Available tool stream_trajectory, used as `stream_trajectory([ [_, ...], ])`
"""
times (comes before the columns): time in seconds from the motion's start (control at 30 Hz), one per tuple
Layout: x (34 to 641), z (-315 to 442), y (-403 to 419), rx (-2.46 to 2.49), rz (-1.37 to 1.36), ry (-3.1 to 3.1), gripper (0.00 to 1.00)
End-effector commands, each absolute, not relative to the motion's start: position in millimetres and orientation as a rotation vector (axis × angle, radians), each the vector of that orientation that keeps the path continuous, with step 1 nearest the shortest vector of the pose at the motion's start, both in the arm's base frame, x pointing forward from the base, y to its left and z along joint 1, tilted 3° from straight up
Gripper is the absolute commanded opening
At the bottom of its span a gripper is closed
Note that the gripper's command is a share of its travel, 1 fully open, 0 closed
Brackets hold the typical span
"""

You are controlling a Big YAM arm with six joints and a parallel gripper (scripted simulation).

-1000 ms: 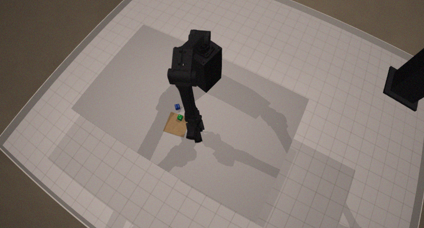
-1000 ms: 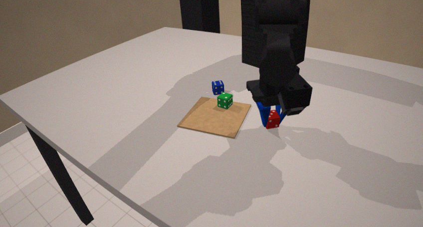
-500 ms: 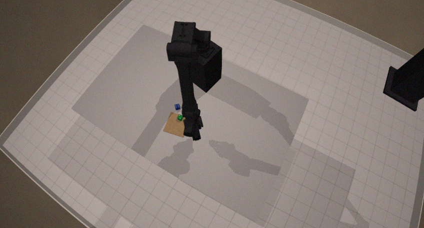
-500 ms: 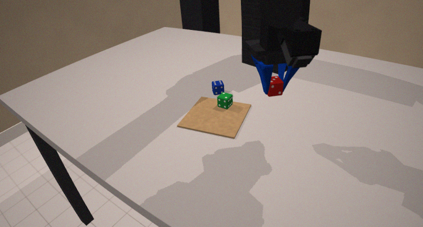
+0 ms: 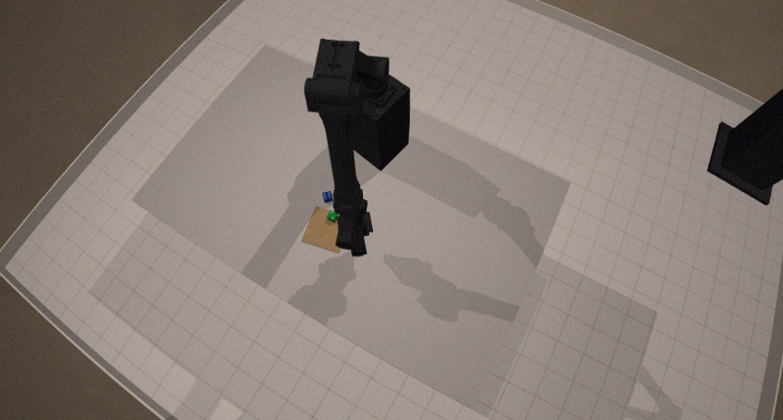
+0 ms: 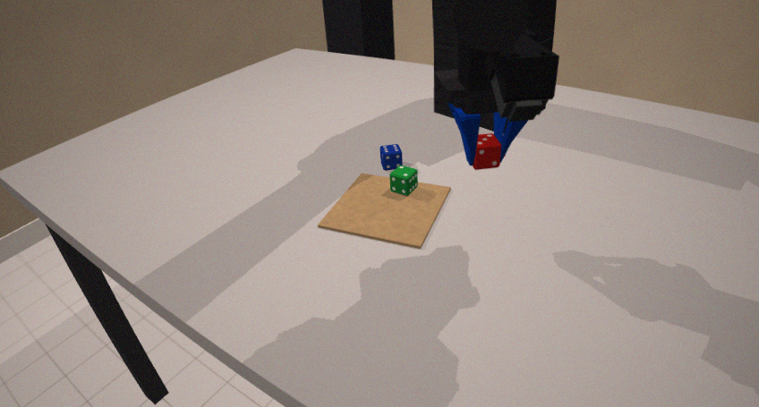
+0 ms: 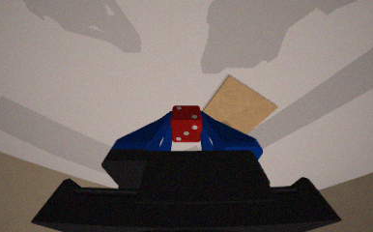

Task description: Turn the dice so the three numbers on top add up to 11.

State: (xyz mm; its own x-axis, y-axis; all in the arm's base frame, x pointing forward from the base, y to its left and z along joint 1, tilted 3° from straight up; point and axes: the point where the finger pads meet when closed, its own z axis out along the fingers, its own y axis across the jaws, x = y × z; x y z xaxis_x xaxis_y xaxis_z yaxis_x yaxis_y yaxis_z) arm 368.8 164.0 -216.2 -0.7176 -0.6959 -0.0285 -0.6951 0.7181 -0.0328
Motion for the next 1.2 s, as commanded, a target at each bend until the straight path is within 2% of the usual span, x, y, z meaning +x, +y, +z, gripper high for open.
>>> stream_trajectory([
  [0.0, 394, -200, 132, -0.875, -0.026, 2.925, 0.26],
  [0.13, 396, -199, 118, -0.776, -0.024, 2.952, 0.26],
  [0.47, 400, -196, 33, -0.120, -0.009, 3.047, 0.26],
  [1.03, 412, -195, 36, -0.132, -0.009, 3.026, 0.26],
  [1.17, 400, -218, 35, -0.134, -0.012, 3.064, 0.26],
])
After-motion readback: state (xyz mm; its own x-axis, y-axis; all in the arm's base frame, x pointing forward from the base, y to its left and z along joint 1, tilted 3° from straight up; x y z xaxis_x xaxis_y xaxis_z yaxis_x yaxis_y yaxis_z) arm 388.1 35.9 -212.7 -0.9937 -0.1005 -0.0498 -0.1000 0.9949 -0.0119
